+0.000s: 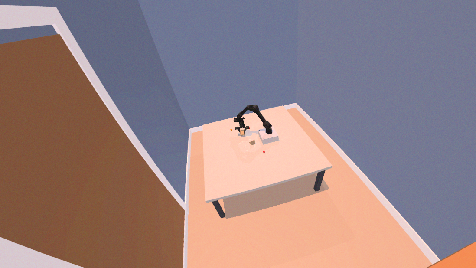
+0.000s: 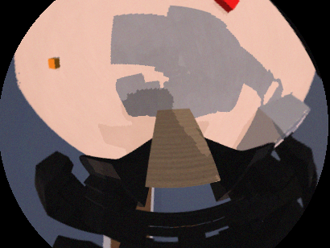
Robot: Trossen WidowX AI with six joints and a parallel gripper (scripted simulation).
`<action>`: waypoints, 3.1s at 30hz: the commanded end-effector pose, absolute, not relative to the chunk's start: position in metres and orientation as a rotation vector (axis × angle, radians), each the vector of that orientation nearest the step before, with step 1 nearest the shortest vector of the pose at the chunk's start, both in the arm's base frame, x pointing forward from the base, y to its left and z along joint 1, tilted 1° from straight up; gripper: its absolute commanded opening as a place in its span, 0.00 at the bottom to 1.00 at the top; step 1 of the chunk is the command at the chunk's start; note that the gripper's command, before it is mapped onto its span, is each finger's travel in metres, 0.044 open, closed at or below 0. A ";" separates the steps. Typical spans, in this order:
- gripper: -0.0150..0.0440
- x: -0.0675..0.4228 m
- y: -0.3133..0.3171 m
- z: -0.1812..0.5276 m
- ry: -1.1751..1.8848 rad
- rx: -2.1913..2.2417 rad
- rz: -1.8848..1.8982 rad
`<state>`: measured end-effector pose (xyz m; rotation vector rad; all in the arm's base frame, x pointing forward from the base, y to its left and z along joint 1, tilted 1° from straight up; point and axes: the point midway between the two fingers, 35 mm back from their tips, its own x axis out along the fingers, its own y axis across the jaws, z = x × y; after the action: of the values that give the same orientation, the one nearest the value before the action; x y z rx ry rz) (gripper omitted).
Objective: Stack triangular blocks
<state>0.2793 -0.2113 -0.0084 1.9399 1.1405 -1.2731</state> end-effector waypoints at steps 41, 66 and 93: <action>1.00 0.266 -0.234 -0.010 1.323 2.233 -0.932; 1.00 0.209 -0.329 0.032 1.224 2.222 -0.939; 1.00 0.246 -0.270 -0.041 1.280 2.236 -0.948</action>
<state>0.2462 -0.2711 -0.0399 2.2216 1.2872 -0.9463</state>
